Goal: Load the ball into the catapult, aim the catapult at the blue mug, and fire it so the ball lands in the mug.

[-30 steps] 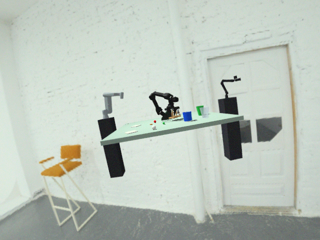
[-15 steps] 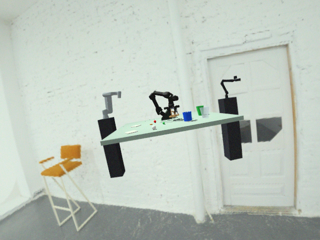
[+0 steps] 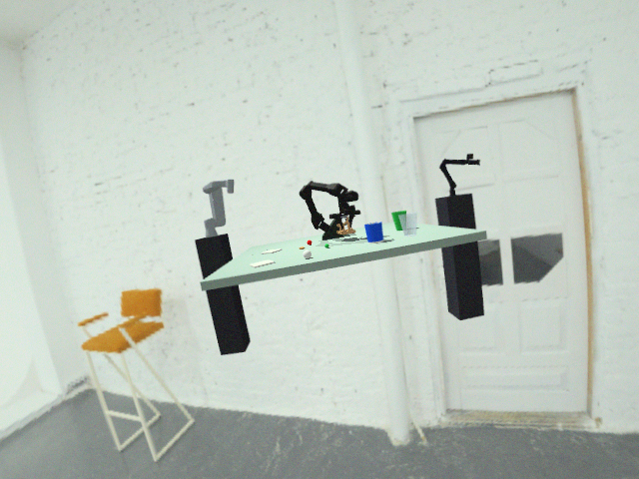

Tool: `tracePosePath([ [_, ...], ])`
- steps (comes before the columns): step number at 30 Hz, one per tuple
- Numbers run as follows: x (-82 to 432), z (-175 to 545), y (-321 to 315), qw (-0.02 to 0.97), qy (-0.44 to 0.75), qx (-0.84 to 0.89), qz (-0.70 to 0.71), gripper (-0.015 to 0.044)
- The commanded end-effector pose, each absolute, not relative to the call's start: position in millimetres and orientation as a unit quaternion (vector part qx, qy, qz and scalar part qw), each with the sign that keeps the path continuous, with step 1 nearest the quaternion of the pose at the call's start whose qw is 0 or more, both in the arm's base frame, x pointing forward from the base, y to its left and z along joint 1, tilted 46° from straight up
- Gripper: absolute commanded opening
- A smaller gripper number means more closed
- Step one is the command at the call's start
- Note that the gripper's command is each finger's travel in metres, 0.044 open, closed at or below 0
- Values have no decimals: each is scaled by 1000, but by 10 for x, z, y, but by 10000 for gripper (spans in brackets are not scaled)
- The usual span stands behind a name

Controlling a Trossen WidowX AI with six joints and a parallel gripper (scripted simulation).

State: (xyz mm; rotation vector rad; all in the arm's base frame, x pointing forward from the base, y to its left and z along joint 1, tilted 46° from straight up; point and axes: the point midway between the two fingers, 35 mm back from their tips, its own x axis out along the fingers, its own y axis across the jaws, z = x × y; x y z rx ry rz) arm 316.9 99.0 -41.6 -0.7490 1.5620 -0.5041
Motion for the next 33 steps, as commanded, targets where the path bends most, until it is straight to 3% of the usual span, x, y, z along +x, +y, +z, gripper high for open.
tracePosePath([
  [1, 3196, -466, 1096, 599, 692, -366, -166, 0],
  [33, 3194, -782, 869, 595, 694, -374, -159, 0],
])
